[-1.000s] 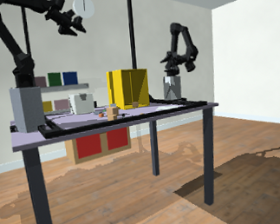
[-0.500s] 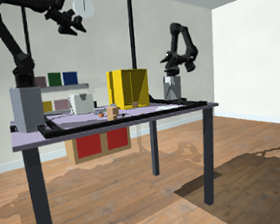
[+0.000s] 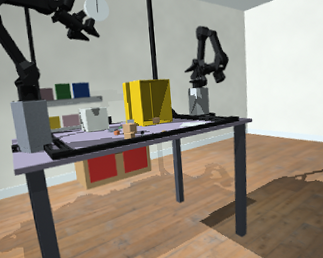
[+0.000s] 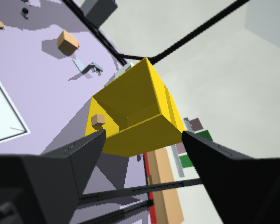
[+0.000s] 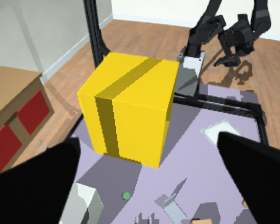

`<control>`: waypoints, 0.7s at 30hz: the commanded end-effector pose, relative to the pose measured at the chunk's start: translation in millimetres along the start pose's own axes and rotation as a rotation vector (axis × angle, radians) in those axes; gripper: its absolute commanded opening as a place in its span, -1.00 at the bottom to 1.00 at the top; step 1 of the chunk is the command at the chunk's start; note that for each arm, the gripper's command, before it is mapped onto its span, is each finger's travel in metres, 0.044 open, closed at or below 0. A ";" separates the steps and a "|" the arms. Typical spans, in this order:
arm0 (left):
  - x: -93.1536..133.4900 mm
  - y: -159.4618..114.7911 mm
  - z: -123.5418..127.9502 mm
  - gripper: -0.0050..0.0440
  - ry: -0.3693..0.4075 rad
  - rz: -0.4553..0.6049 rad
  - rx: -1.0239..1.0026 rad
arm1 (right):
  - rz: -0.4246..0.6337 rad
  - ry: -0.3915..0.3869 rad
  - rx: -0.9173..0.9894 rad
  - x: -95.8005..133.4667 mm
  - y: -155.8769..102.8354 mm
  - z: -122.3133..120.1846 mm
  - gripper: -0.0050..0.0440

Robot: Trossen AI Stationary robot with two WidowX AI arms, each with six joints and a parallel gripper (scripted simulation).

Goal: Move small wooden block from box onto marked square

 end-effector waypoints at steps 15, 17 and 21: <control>0.0 0.5 -0.6 0.84 0.001 -0.004 -0.004 | -0.013 0.151 -0.030 -125.2 -17.7 -54.8 0.84; 0.0 0.5 -0.6 0.84 0.001 -0.004 -0.004 | -0.022 0.171 -0.031 -138.7 -23.4 -64.8 0.84; 0.0 0.5 -0.6 0.84 0.001 -0.004 -0.004 | -0.052 0.190 -0.024 -151.5 -26.9 -75.5 0.84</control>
Point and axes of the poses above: on each arm, the point midway between the two fingers, 35 mm back from their tips, its own x axis back along the fingers, its own z axis across the jaws, y = z × x, the point moved 6 cm from there along x, back along the fingers, and after that the axes turned 6 degrees about -x, right-handed, at the moved point
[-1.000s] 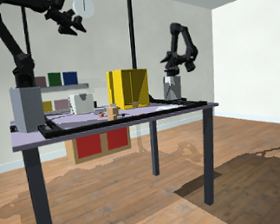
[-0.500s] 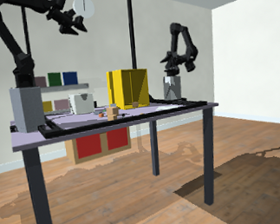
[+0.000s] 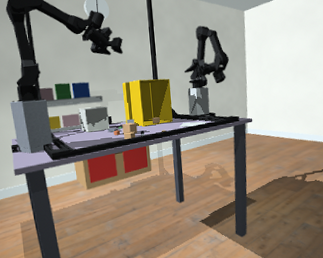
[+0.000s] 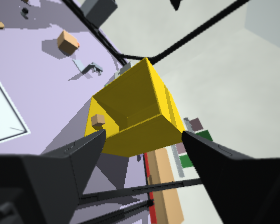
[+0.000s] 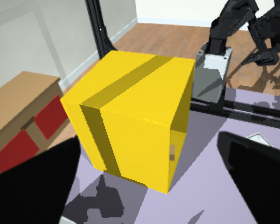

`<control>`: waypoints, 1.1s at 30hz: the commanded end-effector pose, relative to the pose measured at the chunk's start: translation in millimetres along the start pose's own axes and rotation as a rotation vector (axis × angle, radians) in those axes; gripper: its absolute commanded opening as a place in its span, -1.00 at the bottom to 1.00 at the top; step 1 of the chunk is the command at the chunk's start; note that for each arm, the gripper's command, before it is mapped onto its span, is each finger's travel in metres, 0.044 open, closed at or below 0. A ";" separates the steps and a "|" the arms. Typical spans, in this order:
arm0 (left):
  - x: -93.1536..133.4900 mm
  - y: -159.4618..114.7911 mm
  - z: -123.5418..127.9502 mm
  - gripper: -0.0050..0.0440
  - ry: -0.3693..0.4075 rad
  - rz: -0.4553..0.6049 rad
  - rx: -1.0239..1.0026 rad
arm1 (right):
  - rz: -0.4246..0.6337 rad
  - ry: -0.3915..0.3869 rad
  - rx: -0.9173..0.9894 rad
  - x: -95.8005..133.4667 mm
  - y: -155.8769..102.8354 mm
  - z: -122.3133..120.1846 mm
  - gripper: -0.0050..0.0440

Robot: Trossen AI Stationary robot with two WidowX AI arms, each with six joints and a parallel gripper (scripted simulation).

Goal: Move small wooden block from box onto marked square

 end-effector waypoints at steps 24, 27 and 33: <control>0.0 0.5 -0.6 0.84 0.001 -0.004 -0.004 | -0.177 0.310 0.126 -90.8 -117.7 -130.5 0.84; 0.0 0.5 -0.6 0.84 0.001 -0.004 -0.004 | -0.202 0.330 0.152 -91.3 -129.6 -138.5 0.84; 0.0 0.5 -0.6 0.84 0.001 -0.004 -0.004 | -0.221 0.339 0.173 -91.0 -134.0 -142.1 0.84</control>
Point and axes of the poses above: on each arm, the point midway between the two fingers, 35 mm back from their tips, its own x axis back along the fingers, its own z axis across the jaws, y = z × x, the point moved 6 cm from there along x, back along the fingers, and after that the axes turned 6 degrees about -x, right-handed, at the moved point
